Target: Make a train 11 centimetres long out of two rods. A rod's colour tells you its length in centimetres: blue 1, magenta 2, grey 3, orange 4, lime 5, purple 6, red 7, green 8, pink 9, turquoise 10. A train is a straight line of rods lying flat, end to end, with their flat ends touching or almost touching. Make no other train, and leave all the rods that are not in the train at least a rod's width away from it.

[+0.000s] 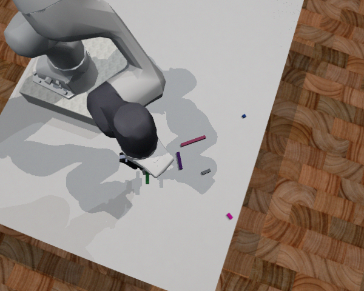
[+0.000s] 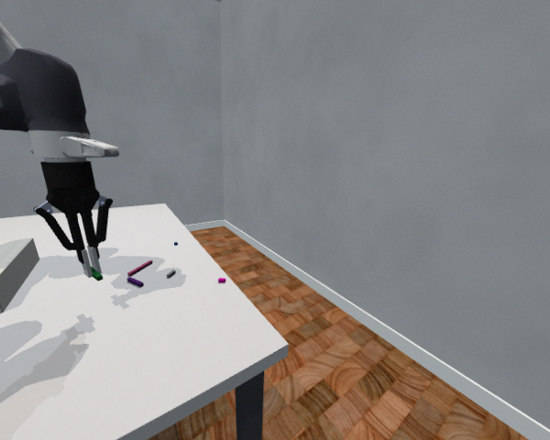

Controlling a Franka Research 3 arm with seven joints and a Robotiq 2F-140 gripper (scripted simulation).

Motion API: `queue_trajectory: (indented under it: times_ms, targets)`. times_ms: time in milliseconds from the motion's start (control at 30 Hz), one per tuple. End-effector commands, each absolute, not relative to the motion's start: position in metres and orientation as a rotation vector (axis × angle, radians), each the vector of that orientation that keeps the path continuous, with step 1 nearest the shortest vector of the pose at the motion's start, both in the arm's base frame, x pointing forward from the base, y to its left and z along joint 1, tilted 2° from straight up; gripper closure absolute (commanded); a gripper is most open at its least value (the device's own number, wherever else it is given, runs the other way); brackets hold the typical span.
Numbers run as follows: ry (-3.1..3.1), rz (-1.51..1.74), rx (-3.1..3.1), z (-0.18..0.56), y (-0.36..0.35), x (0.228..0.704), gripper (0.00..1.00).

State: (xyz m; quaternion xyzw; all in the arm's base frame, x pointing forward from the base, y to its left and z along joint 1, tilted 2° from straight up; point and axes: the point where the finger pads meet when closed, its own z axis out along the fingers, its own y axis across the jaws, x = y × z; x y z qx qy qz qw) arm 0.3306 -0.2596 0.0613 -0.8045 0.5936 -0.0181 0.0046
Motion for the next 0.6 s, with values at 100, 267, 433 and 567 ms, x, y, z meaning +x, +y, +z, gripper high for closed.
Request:
queue_trajectory:
  times_ms: [100,267,433,567]
  targets:
    - [2.06,-0.043,-2.38,0.066,-0.262,0.348,0.88]
    - [2.166,-0.046,-2.292,0.069,-0.263,0.361,0.88]
    - [2.244,-0.049,-2.222,0.071,-0.263,0.373,0.88]
    - [2.274,-0.05,-2.193,0.072,-0.262,0.377,0.88]
